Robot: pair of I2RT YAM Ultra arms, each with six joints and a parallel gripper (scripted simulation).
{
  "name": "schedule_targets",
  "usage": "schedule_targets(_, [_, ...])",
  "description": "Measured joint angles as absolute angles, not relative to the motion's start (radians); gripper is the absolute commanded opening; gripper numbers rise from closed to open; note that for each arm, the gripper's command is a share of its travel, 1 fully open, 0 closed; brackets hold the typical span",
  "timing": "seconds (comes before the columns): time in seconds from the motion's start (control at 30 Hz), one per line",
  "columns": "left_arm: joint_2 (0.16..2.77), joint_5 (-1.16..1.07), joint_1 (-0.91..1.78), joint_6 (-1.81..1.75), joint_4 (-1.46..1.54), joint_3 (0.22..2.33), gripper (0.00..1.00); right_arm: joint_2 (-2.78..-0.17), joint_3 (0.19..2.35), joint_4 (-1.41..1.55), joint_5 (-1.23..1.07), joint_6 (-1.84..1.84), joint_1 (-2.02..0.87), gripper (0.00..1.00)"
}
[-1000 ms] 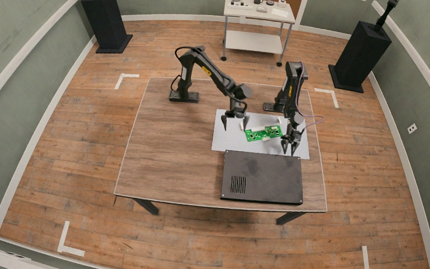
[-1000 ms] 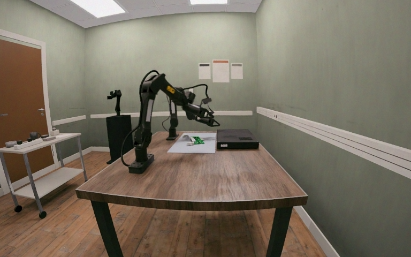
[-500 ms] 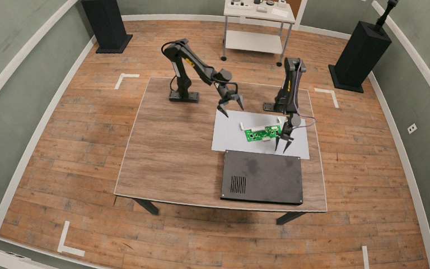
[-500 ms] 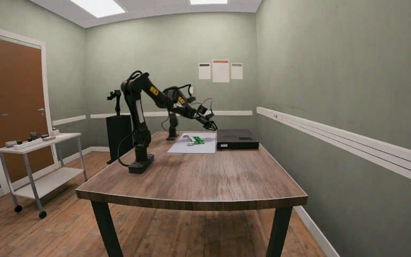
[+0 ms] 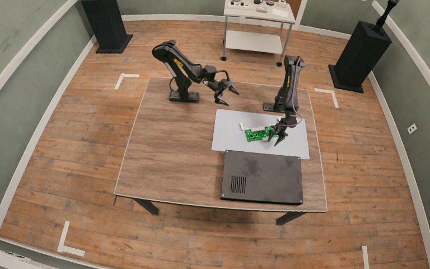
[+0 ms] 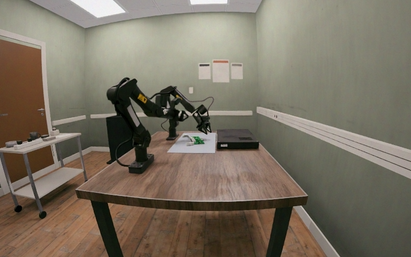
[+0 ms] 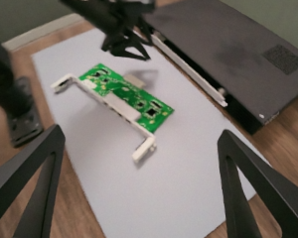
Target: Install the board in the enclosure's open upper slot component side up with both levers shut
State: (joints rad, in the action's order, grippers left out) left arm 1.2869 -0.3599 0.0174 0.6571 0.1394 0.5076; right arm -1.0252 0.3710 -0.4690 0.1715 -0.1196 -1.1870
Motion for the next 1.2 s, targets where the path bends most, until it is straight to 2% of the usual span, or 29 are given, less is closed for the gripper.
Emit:
schedule_targets(0.27, [1.229,-0.400,0.068,0.897,0.436,0.561,0.47,-0.874,0.199,-0.564,0.044,-0.076,-1.217,1.00])
schedule_targets(0.47, [1.219,-0.403,0.086,0.967,0.599,0.578,0.47,-0.832,0.157,-0.585,0.009,-0.064,-1.223,1.00])
schedule_targets(0.77, [1.207,-0.394,0.163,1.043,0.727,0.556,0.47,-0.821,0.152,-0.585,0.003,-0.064,-1.223,1.00])
schedule_targets(1.2, [1.187,-0.391,0.191,1.042,0.736,0.534,0.47,-0.821,0.152,-0.585,0.002,-0.064,-1.223,1.00])
